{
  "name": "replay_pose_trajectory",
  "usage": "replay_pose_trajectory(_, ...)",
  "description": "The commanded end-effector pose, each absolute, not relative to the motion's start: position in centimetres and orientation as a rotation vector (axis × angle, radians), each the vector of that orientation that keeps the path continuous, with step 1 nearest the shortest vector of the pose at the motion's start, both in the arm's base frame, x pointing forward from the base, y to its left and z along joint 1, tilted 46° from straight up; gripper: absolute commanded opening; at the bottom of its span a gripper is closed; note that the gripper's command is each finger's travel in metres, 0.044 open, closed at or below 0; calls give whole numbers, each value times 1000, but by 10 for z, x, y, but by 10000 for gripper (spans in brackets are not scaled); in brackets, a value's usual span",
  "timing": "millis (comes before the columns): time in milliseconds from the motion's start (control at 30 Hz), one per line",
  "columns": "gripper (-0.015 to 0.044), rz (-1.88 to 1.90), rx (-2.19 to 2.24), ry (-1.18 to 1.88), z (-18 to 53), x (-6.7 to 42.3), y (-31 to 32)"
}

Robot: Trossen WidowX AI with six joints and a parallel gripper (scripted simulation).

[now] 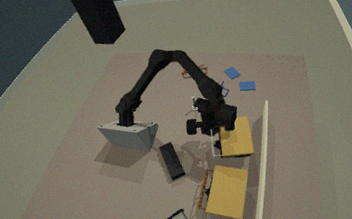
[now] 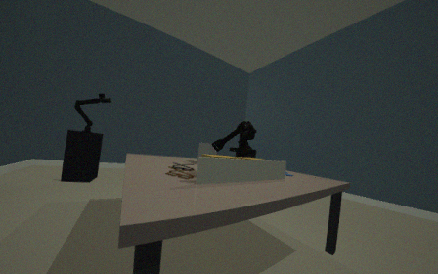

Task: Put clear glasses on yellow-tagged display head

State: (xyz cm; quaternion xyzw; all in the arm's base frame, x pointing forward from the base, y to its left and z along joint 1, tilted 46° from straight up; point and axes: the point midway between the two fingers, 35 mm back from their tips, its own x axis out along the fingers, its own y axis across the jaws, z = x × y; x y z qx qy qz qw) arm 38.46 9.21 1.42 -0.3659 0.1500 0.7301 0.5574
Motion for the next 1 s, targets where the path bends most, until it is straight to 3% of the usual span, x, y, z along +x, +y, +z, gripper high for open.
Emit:
replay_pose_trajectory(0, 0, 1719, -857, 351, 16, 386, 93)
replay_pose_trajectory(800, 0, 1719, -857, 350, 11, 385, 97)
replay_pose_trajectory(933, 105, 1721, -867, 348, 12, 386, 96)
replay_pose_trajectory(967, 107, 1721, -867, 348, 12, 386, 96)
